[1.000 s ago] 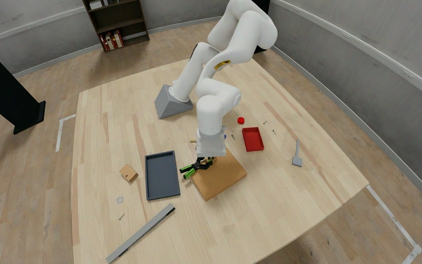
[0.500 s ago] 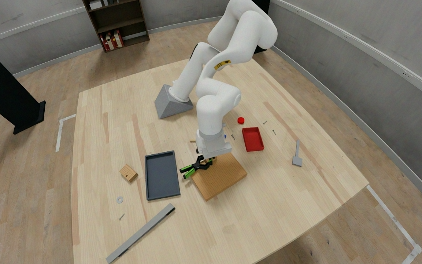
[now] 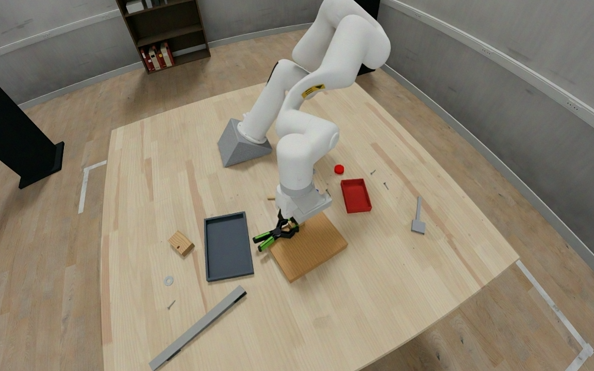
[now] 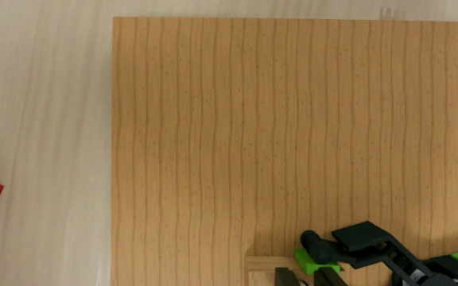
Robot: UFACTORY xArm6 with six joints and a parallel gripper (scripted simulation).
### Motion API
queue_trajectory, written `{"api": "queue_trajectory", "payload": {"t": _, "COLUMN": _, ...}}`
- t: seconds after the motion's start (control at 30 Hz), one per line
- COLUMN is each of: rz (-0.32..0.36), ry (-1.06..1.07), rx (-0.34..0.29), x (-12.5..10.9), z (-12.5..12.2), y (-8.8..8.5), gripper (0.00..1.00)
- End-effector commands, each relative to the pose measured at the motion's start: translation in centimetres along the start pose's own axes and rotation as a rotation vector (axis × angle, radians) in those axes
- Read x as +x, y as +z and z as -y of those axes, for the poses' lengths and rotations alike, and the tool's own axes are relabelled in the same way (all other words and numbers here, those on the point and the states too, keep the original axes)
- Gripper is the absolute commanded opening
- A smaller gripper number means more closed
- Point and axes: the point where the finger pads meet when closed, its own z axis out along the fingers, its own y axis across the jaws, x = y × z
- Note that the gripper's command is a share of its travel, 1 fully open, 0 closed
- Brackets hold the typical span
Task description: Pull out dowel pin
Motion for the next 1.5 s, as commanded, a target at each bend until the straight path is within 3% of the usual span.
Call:
{"api": "queue_trajectory", "payload": {"t": 0.0, "rz": -0.007, "ry": -0.107, "rx": -0.001, "x": 0.14, "z": -0.04, "y": -0.16, "gripper": 0.00}}
{"api": "queue_trajectory", "payload": {"t": 1.03, "rz": -0.006, "ry": -0.680, "rx": -0.002, "x": 0.13, "z": -0.04, "y": -0.24, "gripper": 0.00}}
{"api": "queue_trajectory", "payload": {"t": 1.47, "rz": -0.007, "ry": -0.456, "rx": -0.002, "x": 0.13, "z": -0.05, "y": -0.30, "gripper": 0.00}}
